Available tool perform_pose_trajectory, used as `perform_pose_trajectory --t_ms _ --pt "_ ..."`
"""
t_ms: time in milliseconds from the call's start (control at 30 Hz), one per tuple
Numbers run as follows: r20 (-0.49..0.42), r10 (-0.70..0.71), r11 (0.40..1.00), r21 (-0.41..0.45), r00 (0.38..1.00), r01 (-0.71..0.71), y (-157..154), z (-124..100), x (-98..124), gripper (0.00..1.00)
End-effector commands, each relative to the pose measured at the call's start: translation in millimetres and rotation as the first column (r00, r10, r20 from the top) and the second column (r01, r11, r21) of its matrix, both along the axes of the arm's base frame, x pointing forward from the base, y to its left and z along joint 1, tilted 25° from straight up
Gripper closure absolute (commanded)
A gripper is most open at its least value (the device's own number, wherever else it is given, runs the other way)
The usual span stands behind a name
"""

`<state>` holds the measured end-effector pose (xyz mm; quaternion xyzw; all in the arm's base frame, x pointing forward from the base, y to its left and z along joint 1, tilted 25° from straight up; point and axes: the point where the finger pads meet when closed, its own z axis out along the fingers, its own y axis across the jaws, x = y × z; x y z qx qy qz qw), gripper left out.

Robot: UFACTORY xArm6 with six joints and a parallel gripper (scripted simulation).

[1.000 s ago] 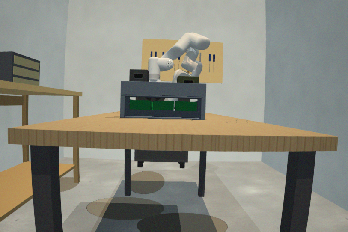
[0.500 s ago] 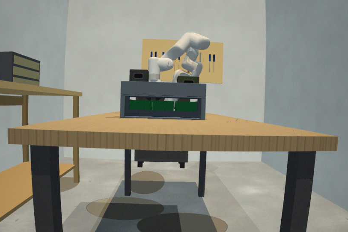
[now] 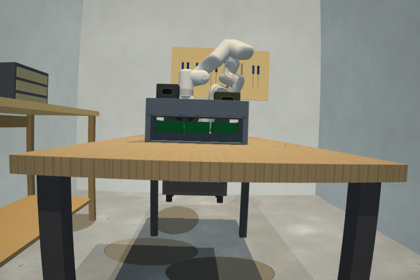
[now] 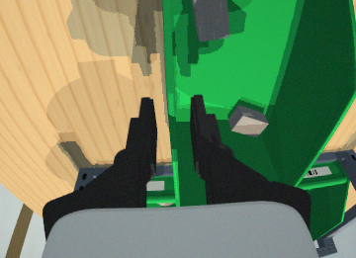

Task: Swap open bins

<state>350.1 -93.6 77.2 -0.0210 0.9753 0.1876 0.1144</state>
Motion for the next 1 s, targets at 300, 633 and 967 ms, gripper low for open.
perform_pose_trajectory --t_ms 300,633,967 --pt "0.003 -0.001 1.0 -0.002 1.0 0.001 -1 3 1 0.74" --pt "0.003 -0.001 1.0 -0.002 1.0 0.001 -3 7 -1 0.74" --pt "0.003 -0.001 1.0 -0.002 1.0 0.001 -7 15 -2 0.74"
